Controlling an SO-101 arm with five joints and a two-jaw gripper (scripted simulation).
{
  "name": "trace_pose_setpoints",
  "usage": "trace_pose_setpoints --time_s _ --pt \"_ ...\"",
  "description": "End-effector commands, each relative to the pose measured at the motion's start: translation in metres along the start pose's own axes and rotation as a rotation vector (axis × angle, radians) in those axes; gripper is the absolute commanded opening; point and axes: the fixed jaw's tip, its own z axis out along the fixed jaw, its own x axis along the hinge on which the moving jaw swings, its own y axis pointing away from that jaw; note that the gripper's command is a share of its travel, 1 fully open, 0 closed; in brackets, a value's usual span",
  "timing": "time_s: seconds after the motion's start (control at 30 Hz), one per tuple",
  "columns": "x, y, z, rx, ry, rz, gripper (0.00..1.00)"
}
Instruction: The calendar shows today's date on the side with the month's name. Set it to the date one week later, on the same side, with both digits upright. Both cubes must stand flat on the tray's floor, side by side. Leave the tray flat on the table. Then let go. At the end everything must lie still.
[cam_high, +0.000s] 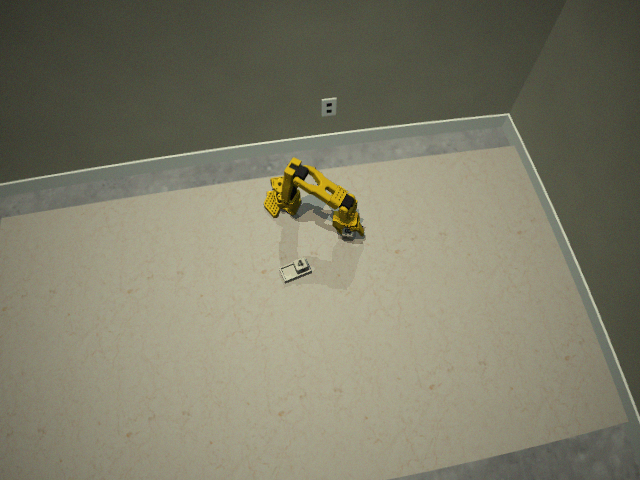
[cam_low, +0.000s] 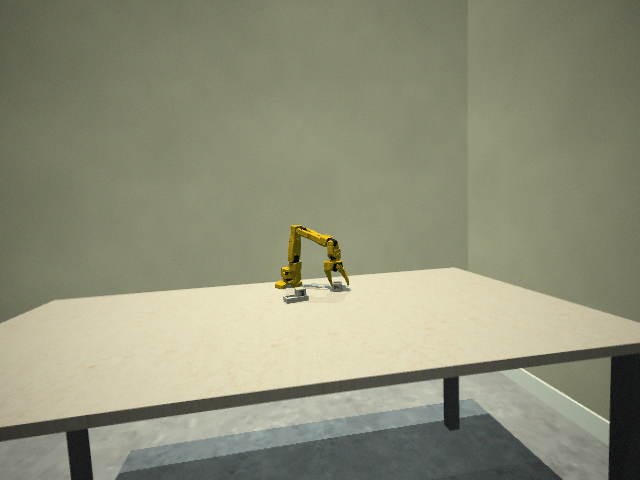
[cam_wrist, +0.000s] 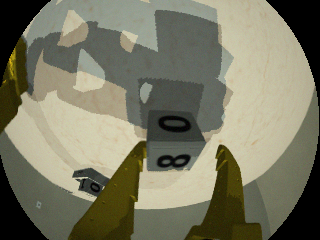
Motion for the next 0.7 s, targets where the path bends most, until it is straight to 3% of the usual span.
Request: trace_pose_setpoints --time_s 0.0,0.67 --pt "-0.001 -0.004 -0.005 0.020 0.005 -0.001 0.36" --pt "-0.001 -0.003 -0.058 0.020 0.005 -0.001 0.36"
